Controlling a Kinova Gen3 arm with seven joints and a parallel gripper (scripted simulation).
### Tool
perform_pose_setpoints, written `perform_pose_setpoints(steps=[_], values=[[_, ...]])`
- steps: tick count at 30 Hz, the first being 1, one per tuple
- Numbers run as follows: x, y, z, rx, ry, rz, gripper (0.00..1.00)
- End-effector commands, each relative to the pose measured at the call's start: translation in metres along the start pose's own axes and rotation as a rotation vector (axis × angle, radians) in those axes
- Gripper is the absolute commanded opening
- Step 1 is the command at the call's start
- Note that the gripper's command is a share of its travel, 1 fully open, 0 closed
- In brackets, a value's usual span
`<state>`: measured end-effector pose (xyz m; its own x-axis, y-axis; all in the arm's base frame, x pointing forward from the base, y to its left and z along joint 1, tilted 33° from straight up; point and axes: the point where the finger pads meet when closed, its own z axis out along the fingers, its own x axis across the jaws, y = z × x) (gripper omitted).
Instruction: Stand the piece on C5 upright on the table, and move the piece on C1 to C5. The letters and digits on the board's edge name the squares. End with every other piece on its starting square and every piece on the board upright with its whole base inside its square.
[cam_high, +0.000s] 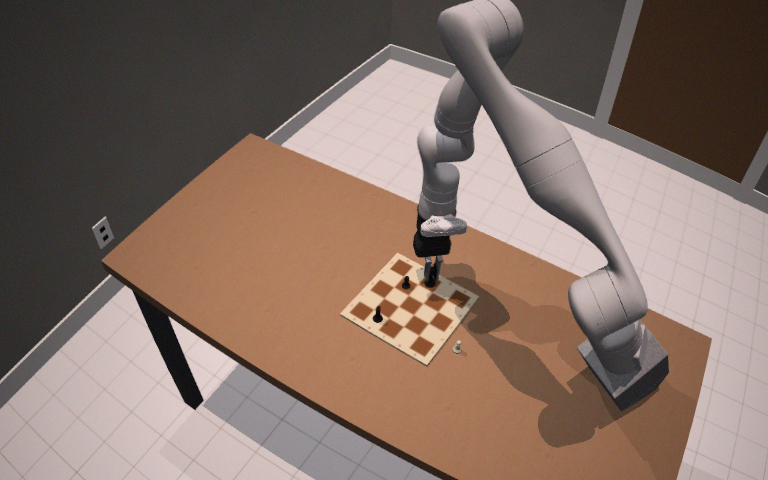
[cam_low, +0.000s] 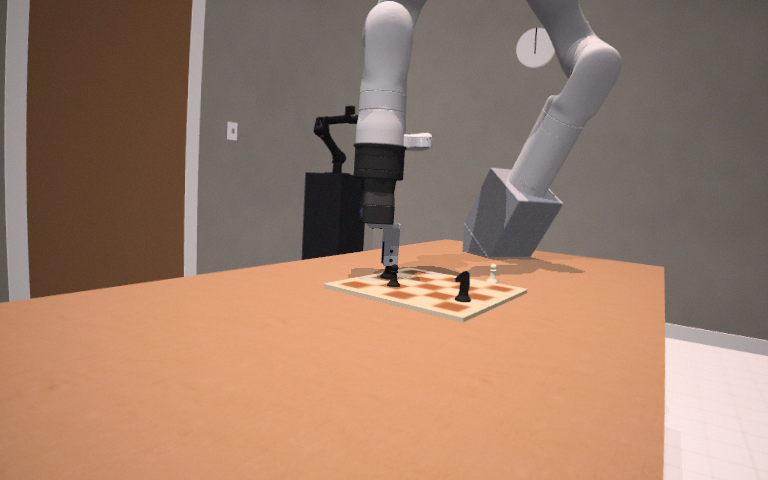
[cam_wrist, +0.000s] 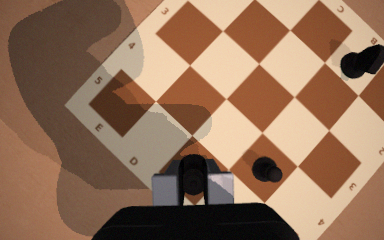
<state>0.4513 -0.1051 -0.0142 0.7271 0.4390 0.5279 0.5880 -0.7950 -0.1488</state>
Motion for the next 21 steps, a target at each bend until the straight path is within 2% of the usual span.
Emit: perform_pose_setpoints(steps=[1,13,14,16,17,19,20,21], values=[[0.0000,0.0007,-0.0007,-0.002,0.000,0.000,0.00],[0.0000,0.0007,-0.0007,-0.002,0.000,0.000,0.00],[0.0000,0.0007,-0.0007,-0.002,0.000,0.000,0.16],[0.0000,0.0007,-0.0007,-0.002,0.000,0.000,0.16],[0.0000,0.0007,-0.0007,-0.002,0.000,0.000,0.32],[0.0000,0.0007,-0.0007,-0.002,0.000,0.000,0.32],[0.0000,0.0007,-0.0007,-0.002,0.000,0.000,0.48],[0.0000,0.0007,-0.0007,-0.002,0.000,0.000,0.48]])
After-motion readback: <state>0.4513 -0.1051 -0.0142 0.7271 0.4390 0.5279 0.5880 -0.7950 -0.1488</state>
